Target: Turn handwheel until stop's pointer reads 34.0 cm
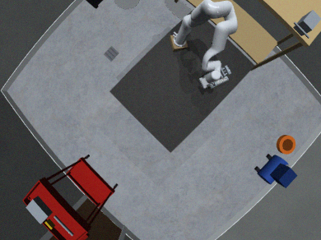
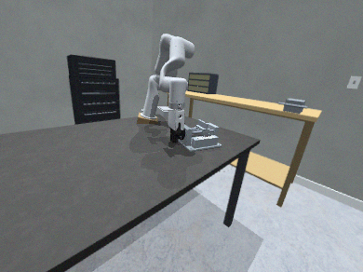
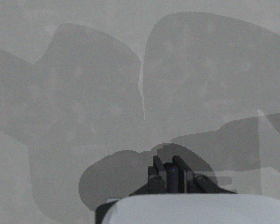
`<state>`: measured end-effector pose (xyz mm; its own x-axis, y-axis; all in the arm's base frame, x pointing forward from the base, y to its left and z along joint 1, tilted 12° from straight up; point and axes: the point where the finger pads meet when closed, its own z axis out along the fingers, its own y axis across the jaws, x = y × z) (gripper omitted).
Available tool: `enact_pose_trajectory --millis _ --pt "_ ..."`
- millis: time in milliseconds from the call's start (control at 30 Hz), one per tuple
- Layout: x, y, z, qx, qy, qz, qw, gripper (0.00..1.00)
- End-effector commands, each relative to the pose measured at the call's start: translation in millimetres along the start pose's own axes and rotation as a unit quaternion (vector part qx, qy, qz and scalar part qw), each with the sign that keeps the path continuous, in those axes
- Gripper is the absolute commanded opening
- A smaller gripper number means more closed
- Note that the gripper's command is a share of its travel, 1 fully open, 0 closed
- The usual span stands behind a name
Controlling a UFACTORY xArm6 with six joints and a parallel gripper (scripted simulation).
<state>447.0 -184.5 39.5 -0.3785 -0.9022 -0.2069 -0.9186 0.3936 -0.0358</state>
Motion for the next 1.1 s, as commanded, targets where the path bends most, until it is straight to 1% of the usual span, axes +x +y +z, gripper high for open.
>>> enact_pose_trajectory --millis 0,500,767,1067 --pt "0 2 0 0.007 0.000 -0.001 1.000 0.06" --pt "0 23 -1 0.007 0.000 -0.001 1.000 0.06" --pt "0 32 -7 0.007 0.000 -0.001 1.000 0.06" --pt "0 39 -23 0.007 0.000 -0.001 1.000 0.06"
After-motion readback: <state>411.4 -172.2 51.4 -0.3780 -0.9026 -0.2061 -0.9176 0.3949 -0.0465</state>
